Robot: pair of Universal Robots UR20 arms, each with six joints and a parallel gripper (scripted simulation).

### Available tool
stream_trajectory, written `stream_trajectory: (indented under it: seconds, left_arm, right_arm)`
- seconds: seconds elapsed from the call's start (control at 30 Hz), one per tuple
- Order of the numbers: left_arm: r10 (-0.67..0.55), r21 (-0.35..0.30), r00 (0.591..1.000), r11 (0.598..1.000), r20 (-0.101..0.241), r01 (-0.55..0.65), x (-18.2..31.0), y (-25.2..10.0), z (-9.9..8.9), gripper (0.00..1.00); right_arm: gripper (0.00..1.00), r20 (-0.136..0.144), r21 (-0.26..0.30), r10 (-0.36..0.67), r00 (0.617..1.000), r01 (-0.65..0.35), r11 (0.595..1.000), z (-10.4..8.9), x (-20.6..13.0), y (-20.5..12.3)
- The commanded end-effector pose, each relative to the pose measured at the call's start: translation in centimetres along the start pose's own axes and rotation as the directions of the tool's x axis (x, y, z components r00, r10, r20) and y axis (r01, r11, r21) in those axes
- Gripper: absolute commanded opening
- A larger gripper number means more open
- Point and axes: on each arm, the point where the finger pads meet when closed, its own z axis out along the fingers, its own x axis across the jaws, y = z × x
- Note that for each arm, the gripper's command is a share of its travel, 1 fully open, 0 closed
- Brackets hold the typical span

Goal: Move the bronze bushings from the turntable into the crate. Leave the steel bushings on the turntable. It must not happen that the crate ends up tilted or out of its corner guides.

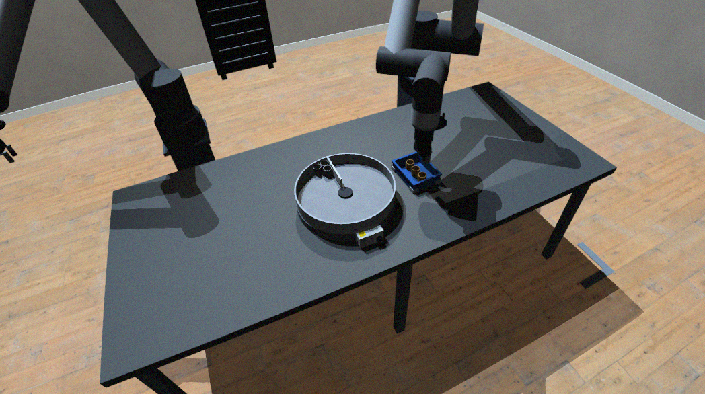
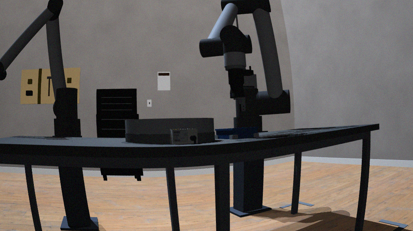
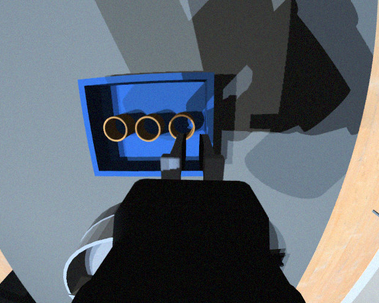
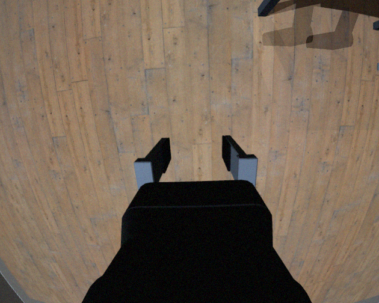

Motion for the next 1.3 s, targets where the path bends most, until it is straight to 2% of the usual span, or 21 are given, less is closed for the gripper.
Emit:
stream_trajectory:
  seconds: [0.0,0.1,0.13,0.2,0.3,0.43,1.27]
  left_arm:
    - [0.0,-0.001,1.0,1.0,-0.001,0.0,0.0,0.0,-0.1,0.38]
    - [0.0,-0.001,1.0,1.0,-0.001,0.0,0.0,0.0,-0.1,0.38]
    - [0.0,-0.001,1.0,1.0,-0.001,0.0,0.0,0.0,-0.2,1.0]
    - [0.0,-0.001,1.0,1.0,-0.001,0.0,0.0,0.0,-1.6,1.0]
    - [0.0,-0.001,1.0,1.0,-0.001,0.0,0.0,0.0,-6.4,1.0]
    - [0.0,-0.001,1.0,1.0,-0.001,0.0,0.0,0.0,-9.4,1.0]
    - [0.0,-0.001,1.0,1.0,-0.001,0.0,0.0,0.0,-9.5,1.0]
  right_arm:
    - [1.0,0.0,-0.001,0.0,1.0,0.0,1.0,-0.1,0.0,0.1]
    - [1.0,0.0,-0.001,0.0,1.0,0.0,1.0,-0.1,0.0,0.1]
    - [1.0,0.0,-0.001,0.0,1.0,0.0,1.0,-0.1,0.0,0.1]
    - [1.0,0.0,-0.001,0.0,1.0,0.0,1.0,-0.1,0.0,0.1]
    - [1.0,0.0,-0.001,0.0,1.0,0.0,1.0,-0.1,0.0,0.1]
    - [1.0,0.0,-0.001,0.0,1.0,0.0,1.0,-0.1,0.0,0.1]
    - [1.0,0.0,-0.001,0.0,1.0,0.0,1.0,-0.1,0.0,0.1]
